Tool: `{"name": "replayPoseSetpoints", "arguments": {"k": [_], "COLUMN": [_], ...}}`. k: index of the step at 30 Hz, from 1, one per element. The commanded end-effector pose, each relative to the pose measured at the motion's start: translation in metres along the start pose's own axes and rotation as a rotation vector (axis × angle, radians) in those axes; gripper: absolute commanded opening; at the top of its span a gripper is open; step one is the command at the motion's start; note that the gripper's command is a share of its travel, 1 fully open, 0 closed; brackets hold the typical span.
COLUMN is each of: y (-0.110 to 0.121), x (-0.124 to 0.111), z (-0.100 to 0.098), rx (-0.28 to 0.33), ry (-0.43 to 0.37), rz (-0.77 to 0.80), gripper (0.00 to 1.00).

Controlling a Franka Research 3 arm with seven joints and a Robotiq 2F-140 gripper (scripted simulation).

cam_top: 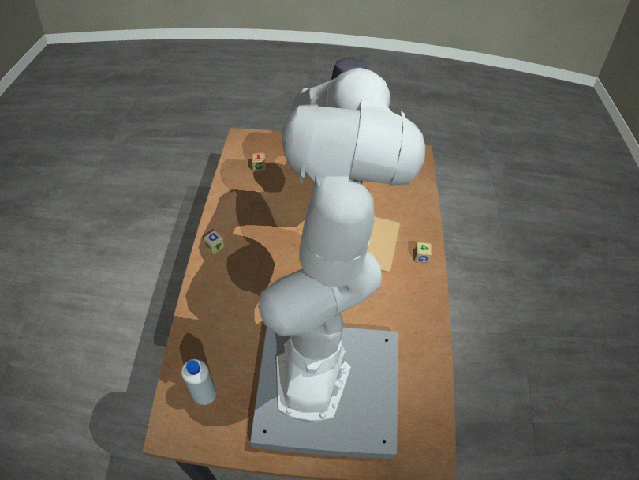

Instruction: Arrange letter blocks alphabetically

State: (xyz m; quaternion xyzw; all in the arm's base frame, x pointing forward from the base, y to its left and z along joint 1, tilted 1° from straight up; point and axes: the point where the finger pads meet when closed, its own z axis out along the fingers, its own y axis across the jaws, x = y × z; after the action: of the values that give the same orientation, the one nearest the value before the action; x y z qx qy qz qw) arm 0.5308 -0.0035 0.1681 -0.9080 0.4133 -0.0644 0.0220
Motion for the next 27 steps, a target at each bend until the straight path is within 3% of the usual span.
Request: {"name": "replayPoseSetpoints", "arguments": {"k": [1, 27], "y": [-0.005, -0.048], "x": [-0.007, -0.069], "z": [-0.001, -0.001], "rx": [-0.006, -0.001], "ry": [0.014, 0.007], "rz": [0.138, 0.371], "gripper": [1.00, 1.00]}}
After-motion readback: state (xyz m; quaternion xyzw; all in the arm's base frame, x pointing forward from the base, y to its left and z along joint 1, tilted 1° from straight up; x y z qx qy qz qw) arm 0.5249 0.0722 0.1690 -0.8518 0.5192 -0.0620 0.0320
